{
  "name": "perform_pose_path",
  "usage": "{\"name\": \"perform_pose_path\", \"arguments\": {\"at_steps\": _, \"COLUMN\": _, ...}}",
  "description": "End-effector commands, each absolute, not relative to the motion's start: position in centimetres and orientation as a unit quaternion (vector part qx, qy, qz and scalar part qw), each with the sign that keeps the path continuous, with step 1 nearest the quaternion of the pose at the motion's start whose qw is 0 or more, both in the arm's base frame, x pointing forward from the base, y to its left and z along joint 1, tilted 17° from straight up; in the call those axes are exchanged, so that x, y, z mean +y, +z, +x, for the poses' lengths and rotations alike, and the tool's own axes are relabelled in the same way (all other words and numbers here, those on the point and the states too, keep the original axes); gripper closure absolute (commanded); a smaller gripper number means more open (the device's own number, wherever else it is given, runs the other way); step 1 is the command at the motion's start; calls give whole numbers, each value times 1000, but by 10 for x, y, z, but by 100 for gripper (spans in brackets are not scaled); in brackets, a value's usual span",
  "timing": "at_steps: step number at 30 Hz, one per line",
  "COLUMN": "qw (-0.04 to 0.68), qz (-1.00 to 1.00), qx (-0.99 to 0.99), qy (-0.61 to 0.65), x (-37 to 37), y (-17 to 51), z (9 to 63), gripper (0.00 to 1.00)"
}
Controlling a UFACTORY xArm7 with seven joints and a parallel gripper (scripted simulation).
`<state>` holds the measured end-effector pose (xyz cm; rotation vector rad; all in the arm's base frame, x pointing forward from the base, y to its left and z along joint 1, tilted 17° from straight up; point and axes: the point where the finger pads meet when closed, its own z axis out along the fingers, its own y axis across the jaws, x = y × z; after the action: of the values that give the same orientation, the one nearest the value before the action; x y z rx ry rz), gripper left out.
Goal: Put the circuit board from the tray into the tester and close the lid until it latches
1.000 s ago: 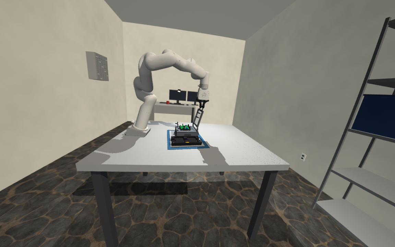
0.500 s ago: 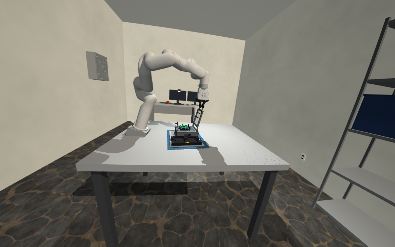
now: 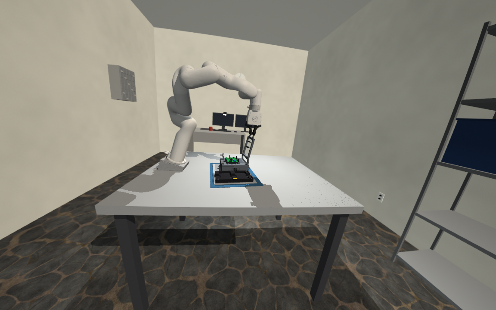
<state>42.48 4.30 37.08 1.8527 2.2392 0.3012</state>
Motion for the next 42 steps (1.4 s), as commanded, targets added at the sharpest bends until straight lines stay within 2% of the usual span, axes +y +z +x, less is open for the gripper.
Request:
{"name": "perform_pose_path", "arguments": {"at_steps": 1, "qw": 110, "qz": 630, "qx": 762, "qy": 103, "x": 43, "y": 372, "z": 424, "gripper": 100}}
{"name": "perform_pose_path", "arguments": {"at_steps": 42, "qw": 110, "qz": 630, "qx": 762, "qy": 103, "x": 36, "y": 364, "z": 386, "gripper": 100}}
